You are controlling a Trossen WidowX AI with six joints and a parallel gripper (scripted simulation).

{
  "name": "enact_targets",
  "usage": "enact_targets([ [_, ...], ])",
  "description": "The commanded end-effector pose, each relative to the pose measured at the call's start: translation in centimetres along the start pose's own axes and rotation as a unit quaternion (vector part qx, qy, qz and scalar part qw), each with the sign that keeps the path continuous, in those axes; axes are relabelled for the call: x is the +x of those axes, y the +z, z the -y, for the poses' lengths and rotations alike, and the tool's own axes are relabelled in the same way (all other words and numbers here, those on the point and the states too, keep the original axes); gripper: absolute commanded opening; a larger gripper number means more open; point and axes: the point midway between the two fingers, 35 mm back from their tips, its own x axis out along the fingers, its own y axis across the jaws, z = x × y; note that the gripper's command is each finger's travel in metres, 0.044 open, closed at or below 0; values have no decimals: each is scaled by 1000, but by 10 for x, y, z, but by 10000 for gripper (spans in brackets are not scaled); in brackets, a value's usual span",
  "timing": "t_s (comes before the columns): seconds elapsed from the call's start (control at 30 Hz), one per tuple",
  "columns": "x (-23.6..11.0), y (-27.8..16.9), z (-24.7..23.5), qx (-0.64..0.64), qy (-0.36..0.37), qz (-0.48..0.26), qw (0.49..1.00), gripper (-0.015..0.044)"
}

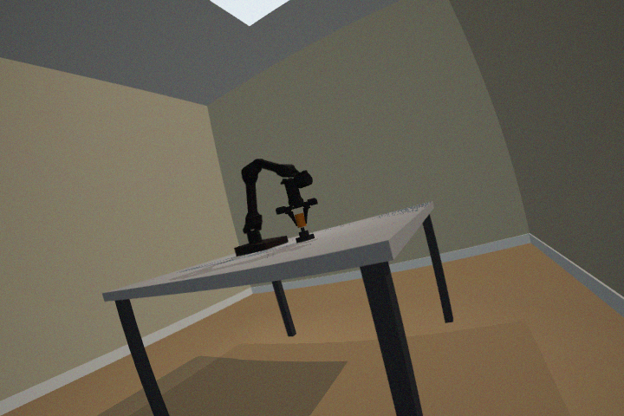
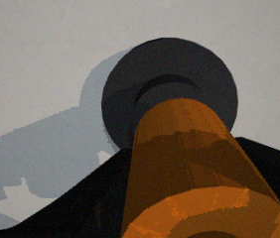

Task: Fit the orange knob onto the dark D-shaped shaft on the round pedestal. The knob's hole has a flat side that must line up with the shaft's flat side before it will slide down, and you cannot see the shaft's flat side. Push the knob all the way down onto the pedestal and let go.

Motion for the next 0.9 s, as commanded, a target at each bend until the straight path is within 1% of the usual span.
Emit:
enact_targets([
  [0.0,1,0,0,-10,-1,1,1000,0],
  [0.87,3,0,0,-10,-1,1,1000,0],
])
